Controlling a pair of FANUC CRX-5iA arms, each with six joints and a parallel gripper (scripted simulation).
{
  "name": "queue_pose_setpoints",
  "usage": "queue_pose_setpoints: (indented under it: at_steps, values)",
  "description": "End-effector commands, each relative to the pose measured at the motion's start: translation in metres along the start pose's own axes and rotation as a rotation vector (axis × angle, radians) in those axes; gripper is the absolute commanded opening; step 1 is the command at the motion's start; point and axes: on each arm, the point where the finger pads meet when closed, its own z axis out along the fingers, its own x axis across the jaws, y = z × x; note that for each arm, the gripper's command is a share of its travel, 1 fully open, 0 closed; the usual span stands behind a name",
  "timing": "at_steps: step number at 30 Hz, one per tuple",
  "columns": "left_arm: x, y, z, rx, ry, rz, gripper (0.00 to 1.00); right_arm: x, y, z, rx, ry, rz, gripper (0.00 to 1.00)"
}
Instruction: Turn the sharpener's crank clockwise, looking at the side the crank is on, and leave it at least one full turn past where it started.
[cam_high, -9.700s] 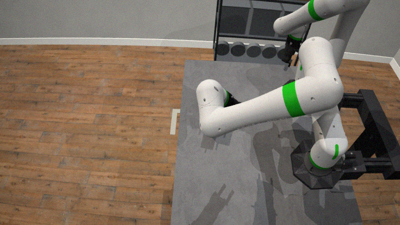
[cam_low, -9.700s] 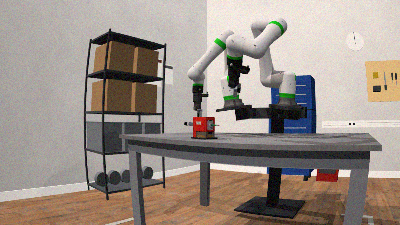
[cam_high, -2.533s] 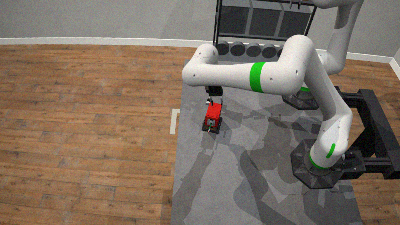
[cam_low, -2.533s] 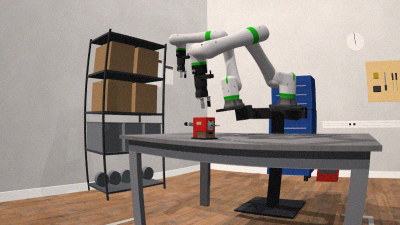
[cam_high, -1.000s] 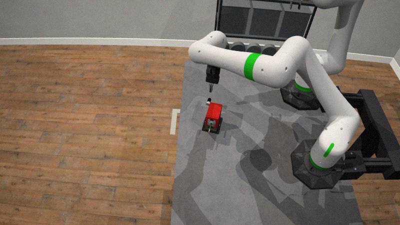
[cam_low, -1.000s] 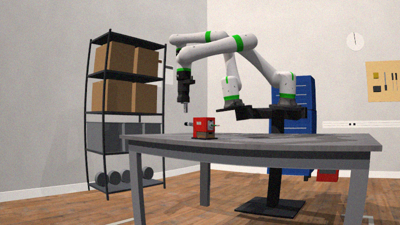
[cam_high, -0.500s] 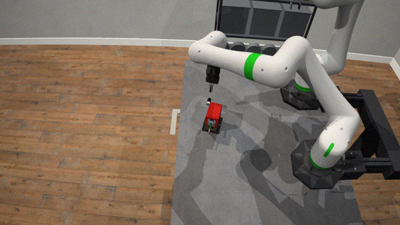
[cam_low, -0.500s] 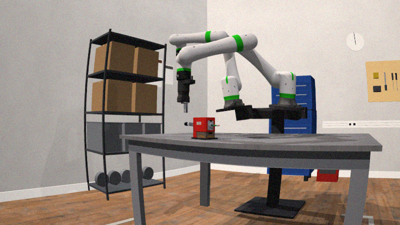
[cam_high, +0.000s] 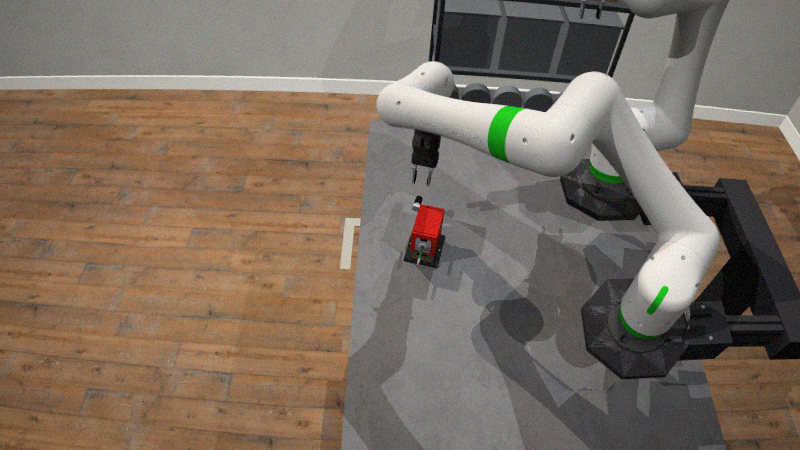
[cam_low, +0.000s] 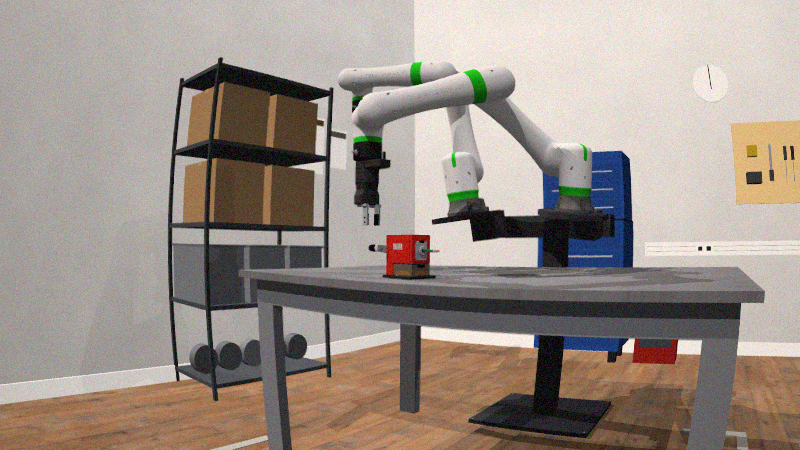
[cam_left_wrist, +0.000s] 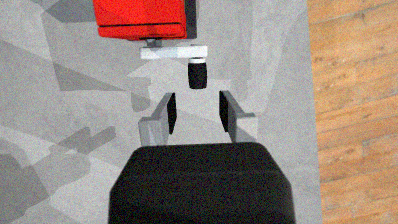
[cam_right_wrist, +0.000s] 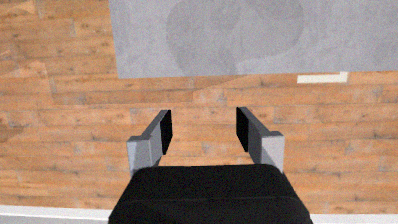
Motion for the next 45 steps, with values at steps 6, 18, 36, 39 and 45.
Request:
queue_pose_setpoints:
  at_steps: [6, 18, 36, 39, 45]
  values:
    - [0.001, 0.001, -0.002, -0.003, 0.002, 0.0, 0.97, 0.0, 0.0, -0.001, -0.002, 0.0, 0.0, 1.0]
    - [0.001, 0.001, -0.002, -0.003, 0.002, 0.0, 0.97, 0.0, 0.0, -0.001, -0.002, 0.0, 0.0, 1.0]
    - [0.001, 0.001, 0.012, -0.002, 0.002, 0.0, 0.97, 0.0, 0.0, -0.001, -0.002, 0.0, 0.0, 1.0]
    - [0.001, 0.001, 0.016, -0.002, 0.002, 0.0, 0.97, 0.0, 0.0, -0.001, -0.002, 0.0, 0.0, 1.0]
    - [0.001, 0.001, 0.025, -0.002, 0.002, 0.0, 0.97, 0.0, 0.0, -0.001, -0.002, 0.0, 0.0, 1.0]
